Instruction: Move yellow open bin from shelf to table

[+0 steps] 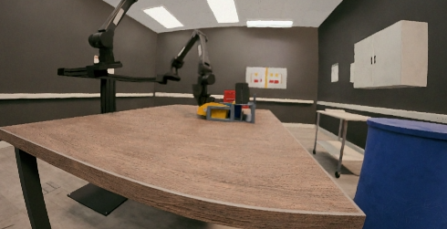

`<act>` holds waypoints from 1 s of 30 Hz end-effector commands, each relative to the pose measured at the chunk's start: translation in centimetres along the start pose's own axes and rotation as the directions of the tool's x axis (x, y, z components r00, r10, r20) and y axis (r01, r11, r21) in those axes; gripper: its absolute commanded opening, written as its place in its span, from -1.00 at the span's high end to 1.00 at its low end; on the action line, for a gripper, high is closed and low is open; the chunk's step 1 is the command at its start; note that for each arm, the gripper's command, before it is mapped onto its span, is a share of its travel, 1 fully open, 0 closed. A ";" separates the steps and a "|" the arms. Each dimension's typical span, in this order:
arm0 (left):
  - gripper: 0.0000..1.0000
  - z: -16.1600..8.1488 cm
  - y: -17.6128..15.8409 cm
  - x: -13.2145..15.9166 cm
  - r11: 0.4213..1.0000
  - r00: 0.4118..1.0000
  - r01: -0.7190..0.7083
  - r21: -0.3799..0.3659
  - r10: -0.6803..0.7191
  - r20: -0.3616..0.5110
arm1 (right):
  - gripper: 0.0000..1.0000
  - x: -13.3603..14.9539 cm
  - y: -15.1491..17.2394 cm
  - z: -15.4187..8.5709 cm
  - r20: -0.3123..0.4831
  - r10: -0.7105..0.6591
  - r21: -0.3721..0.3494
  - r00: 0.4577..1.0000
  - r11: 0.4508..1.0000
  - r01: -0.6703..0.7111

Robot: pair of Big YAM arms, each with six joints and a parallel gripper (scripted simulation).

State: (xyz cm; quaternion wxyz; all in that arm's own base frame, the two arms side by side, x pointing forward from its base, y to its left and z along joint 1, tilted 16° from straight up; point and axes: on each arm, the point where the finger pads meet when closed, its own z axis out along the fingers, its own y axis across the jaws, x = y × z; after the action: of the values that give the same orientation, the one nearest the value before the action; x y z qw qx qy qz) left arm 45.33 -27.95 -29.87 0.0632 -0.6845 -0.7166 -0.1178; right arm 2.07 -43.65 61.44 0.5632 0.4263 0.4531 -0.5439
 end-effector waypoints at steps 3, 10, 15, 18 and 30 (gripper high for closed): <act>1.00 -3.4 0.2 -2.1 0.998 0.999 0.010 -0.059 -0.007 0.047 | -1.00 -1.4 -0.3 -0.7 0.042 0.011 0.007 0.999 1.000 -0.011; 1.00 -3.3 -1.7 -2.2 0.998 0.999 0.010 -0.056 -0.007 0.049 | -1.00 -1.4 -0.3 -0.7 0.042 0.011 0.007 0.999 1.000 -0.011; 1.00 -3.2 -2.3 -2.2 0.998 0.999 0.010 -0.055 -0.007 0.050 | -1.00 -1.4 -0.3 -0.7 0.042 0.011 0.007 0.999 1.000 -0.011; 1.00 -3.2 -2.8 -2.2 0.998 0.999 0.010 -0.055 -0.007 0.050 | -1.00 -1.4 -0.3 -0.7 0.042 0.011 0.007 0.999 1.000 -0.011; 1.00 -3.4 -3.2 -2.6 0.998 0.998 0.003 -0.060 0.000 0.057 | -1.00 -1.4 -0.3 -0.7 0.042 0.011 0.007 0.999 1.000 -0.011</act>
State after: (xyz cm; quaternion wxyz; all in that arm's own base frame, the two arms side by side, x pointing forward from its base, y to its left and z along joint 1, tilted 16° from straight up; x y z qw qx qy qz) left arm 40.76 -28.43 -29.95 0.0589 -0.6819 -0.7193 -0.1193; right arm 2.07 -43.65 61.44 0.5632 0.4263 0.4531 -0.5439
